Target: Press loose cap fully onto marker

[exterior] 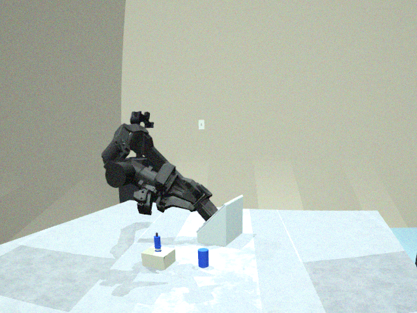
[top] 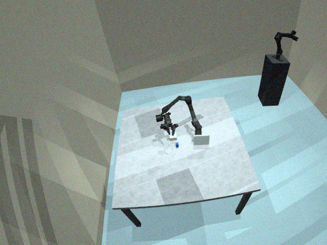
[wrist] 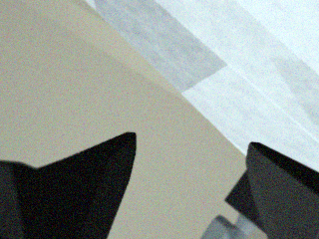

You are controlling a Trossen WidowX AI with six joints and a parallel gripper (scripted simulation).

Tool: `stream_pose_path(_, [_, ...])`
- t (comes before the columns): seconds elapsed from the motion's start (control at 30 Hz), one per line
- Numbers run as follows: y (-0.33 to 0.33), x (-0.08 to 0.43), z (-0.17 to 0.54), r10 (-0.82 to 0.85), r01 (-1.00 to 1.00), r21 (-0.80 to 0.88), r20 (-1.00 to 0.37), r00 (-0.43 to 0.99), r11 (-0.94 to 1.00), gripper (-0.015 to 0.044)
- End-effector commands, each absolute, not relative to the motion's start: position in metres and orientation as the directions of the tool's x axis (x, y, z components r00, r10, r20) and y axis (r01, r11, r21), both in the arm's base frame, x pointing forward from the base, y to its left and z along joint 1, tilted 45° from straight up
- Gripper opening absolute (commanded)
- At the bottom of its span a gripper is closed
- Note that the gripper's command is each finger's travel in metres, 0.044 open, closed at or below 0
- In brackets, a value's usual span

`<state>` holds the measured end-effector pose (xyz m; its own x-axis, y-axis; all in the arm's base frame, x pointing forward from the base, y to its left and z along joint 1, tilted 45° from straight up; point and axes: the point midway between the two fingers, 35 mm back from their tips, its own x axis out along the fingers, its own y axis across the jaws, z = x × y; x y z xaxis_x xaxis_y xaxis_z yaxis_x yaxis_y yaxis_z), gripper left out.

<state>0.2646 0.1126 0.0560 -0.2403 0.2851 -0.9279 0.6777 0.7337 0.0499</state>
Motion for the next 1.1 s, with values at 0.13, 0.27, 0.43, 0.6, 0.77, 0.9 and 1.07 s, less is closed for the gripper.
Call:
stream_pose_path(0.13, [0.103,0.216,0.000,-0.544,0.685,-0.490,-0.823,-0.160,0.539,0.0246])
stream_pose_path(0.27, [0.102,0.215,-0.002,-0.702,0.718,-0.488,-0.712,0.002,0.496,0.0246])
stream_pose_path(0.43, [0.102,0.216,-0.002,-0.702,0.718,-0.488,-0.712,0.002,0.496,0.0246])
stream_pose_path(0.6, [0.102,0.217,-0.001,-0.702,0.718,-0.488,-0.712,0.002,0.496,0.0246])
stream_pose_path(0.77, [0.082,0.217,-0.021,-0.703,0.718,-0.488,-0.712,0.002,0.496,0.0246])
stream_pose_path(0.9, [0.077,0.217,-0.026,-0.703,0.719,-0.488,-0.711,0.002,0.496,0.0246])
stream_pose_path(1.07, [0.066,0.218,-0.036,-0.703,0.719,-0.488,-0.711,0.003,0.496,0.0246])
